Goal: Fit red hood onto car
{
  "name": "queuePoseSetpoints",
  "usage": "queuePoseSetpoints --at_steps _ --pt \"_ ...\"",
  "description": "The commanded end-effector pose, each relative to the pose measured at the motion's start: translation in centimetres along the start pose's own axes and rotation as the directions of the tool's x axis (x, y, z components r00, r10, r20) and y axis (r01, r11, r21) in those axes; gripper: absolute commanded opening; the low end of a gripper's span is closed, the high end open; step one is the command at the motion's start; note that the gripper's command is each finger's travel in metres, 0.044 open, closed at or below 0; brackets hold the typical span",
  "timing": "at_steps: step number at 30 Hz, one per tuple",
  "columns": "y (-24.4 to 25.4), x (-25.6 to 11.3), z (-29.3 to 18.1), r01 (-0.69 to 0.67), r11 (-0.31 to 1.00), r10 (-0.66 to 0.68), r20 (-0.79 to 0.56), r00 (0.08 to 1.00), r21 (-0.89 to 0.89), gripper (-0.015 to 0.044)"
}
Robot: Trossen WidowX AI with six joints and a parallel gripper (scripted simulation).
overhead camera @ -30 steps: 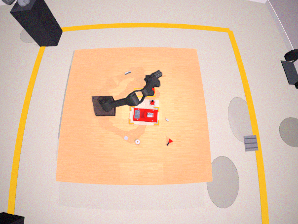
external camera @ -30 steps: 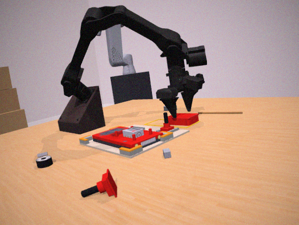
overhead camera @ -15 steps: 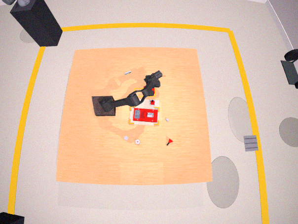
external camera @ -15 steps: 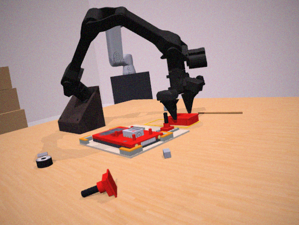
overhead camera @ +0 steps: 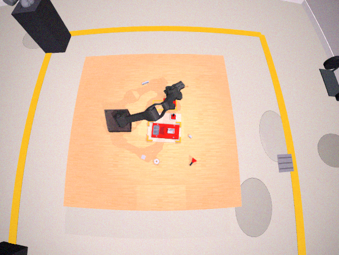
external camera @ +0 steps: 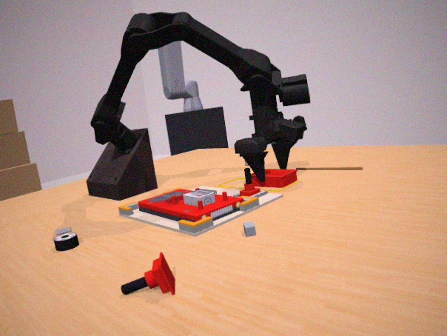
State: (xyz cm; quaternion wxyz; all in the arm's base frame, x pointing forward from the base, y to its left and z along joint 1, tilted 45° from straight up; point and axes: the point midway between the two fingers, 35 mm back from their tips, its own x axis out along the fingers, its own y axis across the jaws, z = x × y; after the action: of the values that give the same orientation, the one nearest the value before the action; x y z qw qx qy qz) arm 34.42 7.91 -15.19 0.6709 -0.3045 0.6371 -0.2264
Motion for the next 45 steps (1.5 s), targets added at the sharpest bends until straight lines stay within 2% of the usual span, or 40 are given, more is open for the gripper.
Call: queuePoseSetpoints --at_steps 1,11,15,24,34,45 --pt "-0.1 0.5 -0.2 0.006 1.0 -0.006 -0.007 1.0 -0.008 0.044" --pt "-0.1 0.8 -0.3 0.007 1.0 -0.007 -0.007 1.0 -0.008 0.044" --pt "0.0 0.5 -0.1 0.001 1.0 -0.001 -0.002 1.0 0.0 0.0335" --pt "0.0 0.5 -0.1 0.001 1.0 -0.001 -0.002 1.0 0.0 0.0275" --pt "0.0 -1.4 -0.1 -0.001 1.0 0.001 -0.003 1.0 -0.001 0.0012" --pt "0.1 -6.2 0.0 -0.004 1.0 0.004 -0.003 1.0 -0.001 0.0"
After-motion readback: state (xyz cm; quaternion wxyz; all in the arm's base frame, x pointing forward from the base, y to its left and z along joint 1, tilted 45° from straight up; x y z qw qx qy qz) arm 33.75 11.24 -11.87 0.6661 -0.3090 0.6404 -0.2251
